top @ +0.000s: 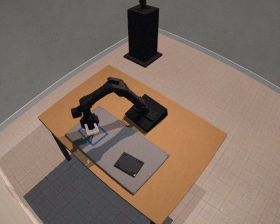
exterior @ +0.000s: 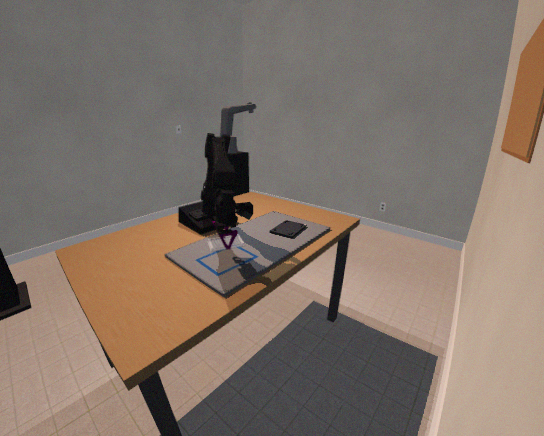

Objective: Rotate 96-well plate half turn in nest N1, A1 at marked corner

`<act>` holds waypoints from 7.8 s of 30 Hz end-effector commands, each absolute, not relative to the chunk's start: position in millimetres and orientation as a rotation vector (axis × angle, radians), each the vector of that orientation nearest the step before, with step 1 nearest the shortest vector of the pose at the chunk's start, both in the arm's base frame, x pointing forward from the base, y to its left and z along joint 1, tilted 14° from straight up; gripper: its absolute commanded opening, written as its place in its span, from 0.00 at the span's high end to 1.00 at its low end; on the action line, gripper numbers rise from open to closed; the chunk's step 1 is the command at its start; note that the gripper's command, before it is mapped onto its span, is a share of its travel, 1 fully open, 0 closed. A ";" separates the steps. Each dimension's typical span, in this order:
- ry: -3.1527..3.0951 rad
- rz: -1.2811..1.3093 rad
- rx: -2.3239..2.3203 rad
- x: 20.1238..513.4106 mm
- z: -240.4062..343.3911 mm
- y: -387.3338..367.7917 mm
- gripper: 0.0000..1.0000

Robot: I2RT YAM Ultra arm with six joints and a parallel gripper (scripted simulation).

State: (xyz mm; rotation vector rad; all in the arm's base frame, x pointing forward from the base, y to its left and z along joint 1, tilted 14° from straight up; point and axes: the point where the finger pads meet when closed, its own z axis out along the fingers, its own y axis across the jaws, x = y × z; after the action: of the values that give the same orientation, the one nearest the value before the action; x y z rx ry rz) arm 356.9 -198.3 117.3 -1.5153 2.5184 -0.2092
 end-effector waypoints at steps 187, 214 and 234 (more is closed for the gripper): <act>2.491 -0.263 -1.494 354.6 154.0 -201.6 0.00; 2.491 -0.263 -1.494 354.6 154.0 -201.6 0.00; 2.621 -0.226 -1.218 354.6 154.0 -201.6 0.00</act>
State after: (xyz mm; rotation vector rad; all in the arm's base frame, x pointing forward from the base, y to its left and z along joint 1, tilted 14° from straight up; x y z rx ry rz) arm 356.5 -197.5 134.0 -1.3984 2.5725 -0.2093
